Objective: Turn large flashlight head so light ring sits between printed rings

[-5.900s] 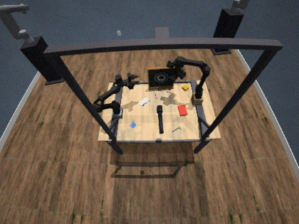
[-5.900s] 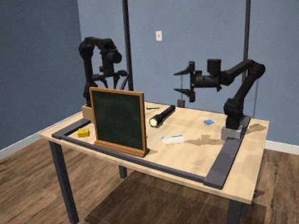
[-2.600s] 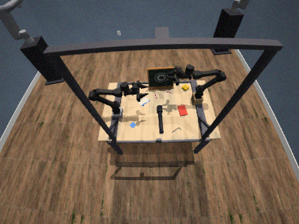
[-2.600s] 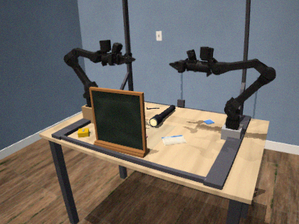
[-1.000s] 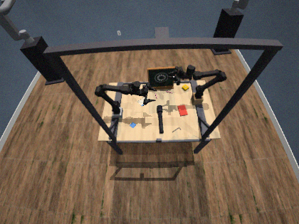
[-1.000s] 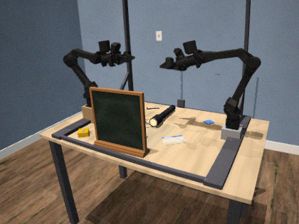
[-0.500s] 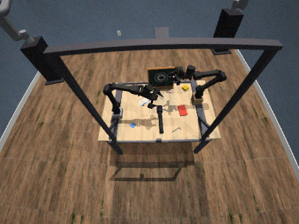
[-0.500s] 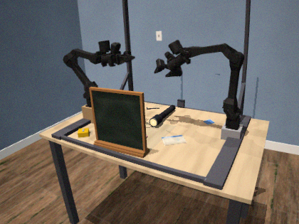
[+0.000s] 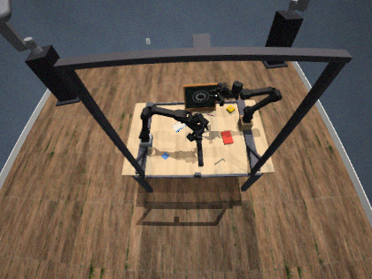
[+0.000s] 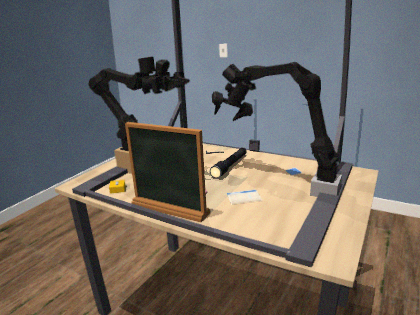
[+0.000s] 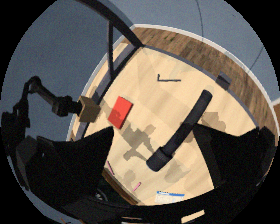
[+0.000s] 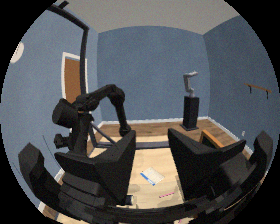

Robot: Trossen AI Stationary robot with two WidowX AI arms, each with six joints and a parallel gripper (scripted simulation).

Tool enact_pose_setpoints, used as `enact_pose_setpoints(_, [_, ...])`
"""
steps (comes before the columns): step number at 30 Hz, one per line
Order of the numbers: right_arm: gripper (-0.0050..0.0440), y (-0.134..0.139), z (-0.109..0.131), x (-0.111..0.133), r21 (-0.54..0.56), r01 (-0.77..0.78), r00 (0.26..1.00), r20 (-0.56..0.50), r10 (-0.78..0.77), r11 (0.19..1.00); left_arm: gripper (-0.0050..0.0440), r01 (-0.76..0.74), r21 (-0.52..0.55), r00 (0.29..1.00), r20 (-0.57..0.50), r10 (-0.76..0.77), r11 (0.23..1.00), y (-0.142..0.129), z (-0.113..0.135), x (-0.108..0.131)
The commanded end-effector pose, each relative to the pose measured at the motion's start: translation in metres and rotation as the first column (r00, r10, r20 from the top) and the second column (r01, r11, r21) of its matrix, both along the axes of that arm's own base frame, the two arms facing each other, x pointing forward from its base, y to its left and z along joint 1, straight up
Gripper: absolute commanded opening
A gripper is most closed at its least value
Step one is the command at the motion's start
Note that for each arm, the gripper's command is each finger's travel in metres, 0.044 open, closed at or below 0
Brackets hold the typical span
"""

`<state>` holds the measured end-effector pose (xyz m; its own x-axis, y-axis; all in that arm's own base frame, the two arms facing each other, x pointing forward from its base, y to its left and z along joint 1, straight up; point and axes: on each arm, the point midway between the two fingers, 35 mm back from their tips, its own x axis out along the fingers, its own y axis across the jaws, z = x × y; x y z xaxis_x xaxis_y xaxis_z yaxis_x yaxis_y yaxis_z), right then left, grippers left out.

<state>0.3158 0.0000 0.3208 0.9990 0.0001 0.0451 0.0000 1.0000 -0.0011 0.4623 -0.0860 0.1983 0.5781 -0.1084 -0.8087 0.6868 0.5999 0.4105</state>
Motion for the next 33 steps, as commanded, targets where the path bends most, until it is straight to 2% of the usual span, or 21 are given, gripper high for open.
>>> enact_pose_setpoints(1, [0.0168,-0.001,0.007,-0.001,-0.005,0.004,1.0,0.016,-0.004,1.0,0.044,0.095,0.056,0.993,-0.076,-0.09,0.994,-0.013,-0.013,0.007])
enact_pose_setpoints(8, [0.0168,-0.001,0.007,-0.001,-0.005,0.004,1.0,0.016,-0.004,1.0,0.044,0.259,0.124,0.944,-0.245,-0.223,0.958,-0.03,-0.049,0.01])
enact_pose_setpoints(10, [0.0168,-0.001,0.007,-0.001,-0.005,0.004,1.0,0.016,-0.004,1.0,0.044,0.259,0.124,0.944,-0.245,-0.223,0.958,-0.03,-0.049,0.01])
enact_pose_setpoints(12, [0.0168,-0.001,0.007,-0.001,-0.005,0.004,1.0,0.016,-0.004,1.0,0.044,0.308,0.135,0.92,-0.293,-0.259,0.942,-0.034,-0.059,0.01])
enact_pose_setpoints(18, [0.0168,-0.001,0.007,-0.001,-0.005,0.004,1.0,0.016,-0.004,1.0,0.044,0.458,0.143,0.825,-0.435,-0.36,0.878,-0.048,-0.091,0.005])
enact_pose_setpoints(24, [0.0168,-0.001,0.007,-0.001,-0.005,0.004,1.0,0.016,-0.004,1.0,0.044,0.591,0.115,0.701,-0.563,-0.438,0.798,-0.057,-0.121,-0.005])
enact_pose_setpoints(30, [0.0168,-0.001,0.007,-0.001,-0.005,0.004,1.0,0.016,-0.004,1.0,0.044,0.611,0.104,0.674,-0.588,-0.447,0.785,-0.058,-0.126,-0.009])
enact_pose_setpoints(33, [0.0168,-0.001,0.007,-0.001,-0.005,0.004,1.0,0.016,-0.004,1.0,0.044,0.588,0.119,0.709,-0.552,-0.439,0.8,-0.057,-0.116,-0.004])
